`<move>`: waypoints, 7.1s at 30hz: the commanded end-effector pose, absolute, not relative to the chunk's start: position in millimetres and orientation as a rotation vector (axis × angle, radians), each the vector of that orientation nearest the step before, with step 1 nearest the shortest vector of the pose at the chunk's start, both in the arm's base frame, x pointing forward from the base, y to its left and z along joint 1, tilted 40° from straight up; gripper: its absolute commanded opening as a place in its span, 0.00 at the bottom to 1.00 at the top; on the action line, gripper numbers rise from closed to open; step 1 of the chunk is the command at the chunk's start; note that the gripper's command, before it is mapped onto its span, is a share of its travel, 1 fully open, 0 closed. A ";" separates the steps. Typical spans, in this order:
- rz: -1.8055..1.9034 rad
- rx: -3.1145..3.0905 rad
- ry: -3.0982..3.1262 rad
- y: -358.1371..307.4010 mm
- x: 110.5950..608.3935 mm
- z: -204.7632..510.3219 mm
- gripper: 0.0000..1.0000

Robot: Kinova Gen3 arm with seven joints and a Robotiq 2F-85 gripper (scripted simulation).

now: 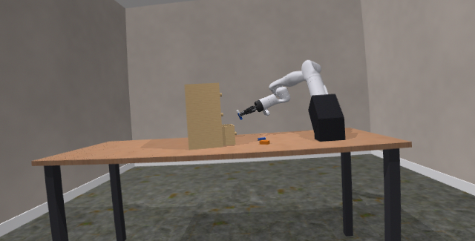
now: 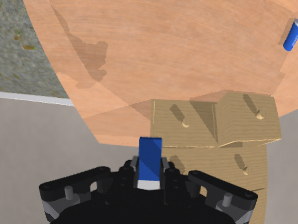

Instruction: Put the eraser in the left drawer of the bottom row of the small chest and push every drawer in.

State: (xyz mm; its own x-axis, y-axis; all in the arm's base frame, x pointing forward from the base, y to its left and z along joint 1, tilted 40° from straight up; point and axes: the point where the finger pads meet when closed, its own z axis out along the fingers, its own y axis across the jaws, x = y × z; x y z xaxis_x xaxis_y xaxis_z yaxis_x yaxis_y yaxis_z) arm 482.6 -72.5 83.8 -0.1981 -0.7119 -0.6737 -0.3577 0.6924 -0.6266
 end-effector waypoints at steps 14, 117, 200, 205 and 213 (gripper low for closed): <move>-0.407 -0.859 1.806 -53.8 486.6 68.5 0.19; -0.398 -0.859 1.800 69.3 515.7 -23.9 0.19; -0.387 -0.864 1.800 102.2 520.7 -48.6 0.19; -0.387 -0.864 1.800 100.0 520.1 -48.2 0.19; -0.387 -0.864 1.800 99.4 520.0 -48.0 0.19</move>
